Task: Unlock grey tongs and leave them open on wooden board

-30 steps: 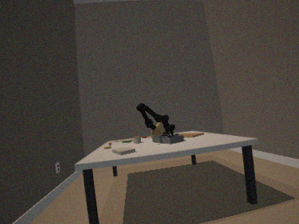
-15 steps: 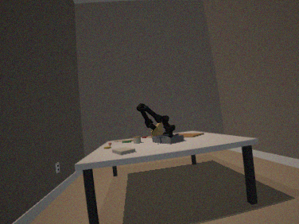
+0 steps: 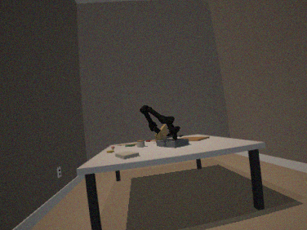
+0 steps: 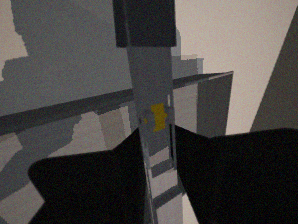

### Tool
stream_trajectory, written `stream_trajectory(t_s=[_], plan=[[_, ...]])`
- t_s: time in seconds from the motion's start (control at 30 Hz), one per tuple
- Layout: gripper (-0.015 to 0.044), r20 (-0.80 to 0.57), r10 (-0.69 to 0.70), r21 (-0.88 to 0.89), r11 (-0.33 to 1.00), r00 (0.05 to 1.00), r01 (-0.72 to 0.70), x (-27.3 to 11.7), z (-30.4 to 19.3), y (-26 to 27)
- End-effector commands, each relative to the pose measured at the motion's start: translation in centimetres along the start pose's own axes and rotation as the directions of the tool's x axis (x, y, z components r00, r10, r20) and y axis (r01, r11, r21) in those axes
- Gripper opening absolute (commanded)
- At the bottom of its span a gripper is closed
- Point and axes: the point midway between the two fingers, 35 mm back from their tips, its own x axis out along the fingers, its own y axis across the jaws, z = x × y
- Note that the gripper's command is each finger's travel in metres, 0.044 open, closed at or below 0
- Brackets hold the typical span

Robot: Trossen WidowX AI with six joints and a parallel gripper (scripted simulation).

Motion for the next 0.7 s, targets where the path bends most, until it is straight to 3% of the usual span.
stream_trajectory(t_s=[0.0, 0.4, 0.67], plan=[[-0.0150, -0.007, -0.044, 0.011, 0.999, 0.999, 0.044, -3.78, -0.25, -2.77], [-0.0150, -0.005, -0.037, 0.011, 0.999, 0.999, 0.038, -4.66, -0.24, -3.11], [-0.0150, 0.011, 0.055, 0.012, 0.998, 0.998, -0.055, -4.25, 0.08, -3.07]])
